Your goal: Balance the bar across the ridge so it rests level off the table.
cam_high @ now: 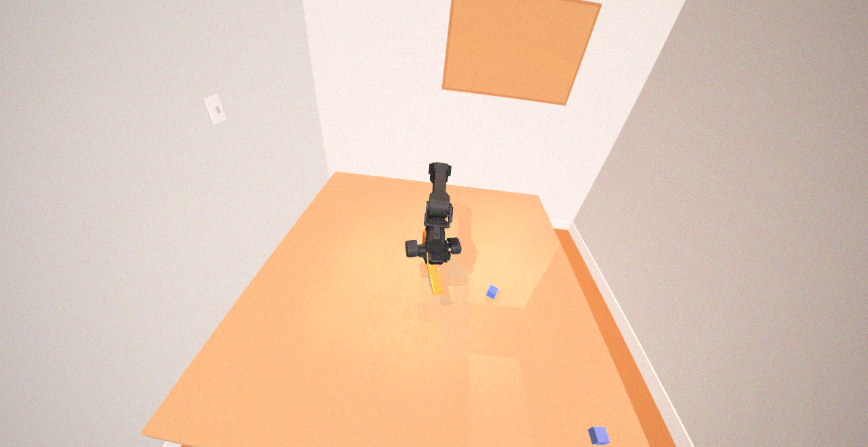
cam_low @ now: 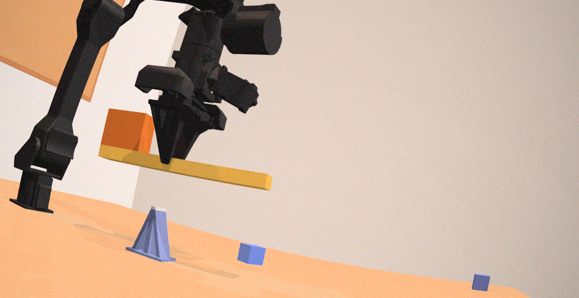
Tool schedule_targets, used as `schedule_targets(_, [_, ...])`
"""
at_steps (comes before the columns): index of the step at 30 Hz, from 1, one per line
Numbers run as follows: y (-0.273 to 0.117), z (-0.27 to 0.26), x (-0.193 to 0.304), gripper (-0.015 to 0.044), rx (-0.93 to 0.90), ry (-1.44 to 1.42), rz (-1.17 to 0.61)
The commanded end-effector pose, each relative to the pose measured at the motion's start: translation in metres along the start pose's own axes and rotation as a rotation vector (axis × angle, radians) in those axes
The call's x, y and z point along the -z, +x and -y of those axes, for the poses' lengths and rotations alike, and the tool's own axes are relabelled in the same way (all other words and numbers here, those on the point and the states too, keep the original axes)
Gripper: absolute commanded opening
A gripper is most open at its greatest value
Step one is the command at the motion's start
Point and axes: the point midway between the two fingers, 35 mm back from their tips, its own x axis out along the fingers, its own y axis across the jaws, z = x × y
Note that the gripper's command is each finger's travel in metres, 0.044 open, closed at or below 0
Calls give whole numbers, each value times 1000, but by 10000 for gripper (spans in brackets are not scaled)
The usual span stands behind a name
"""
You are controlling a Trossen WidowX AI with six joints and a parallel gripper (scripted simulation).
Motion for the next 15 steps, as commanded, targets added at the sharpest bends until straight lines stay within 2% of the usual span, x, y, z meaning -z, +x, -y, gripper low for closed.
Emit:
schedule_targets(1, [-2, -11, -6, 0, -1, 38, 4])
schedule_targets(15, [10, -25, -13, 0, -2, 77, 5])
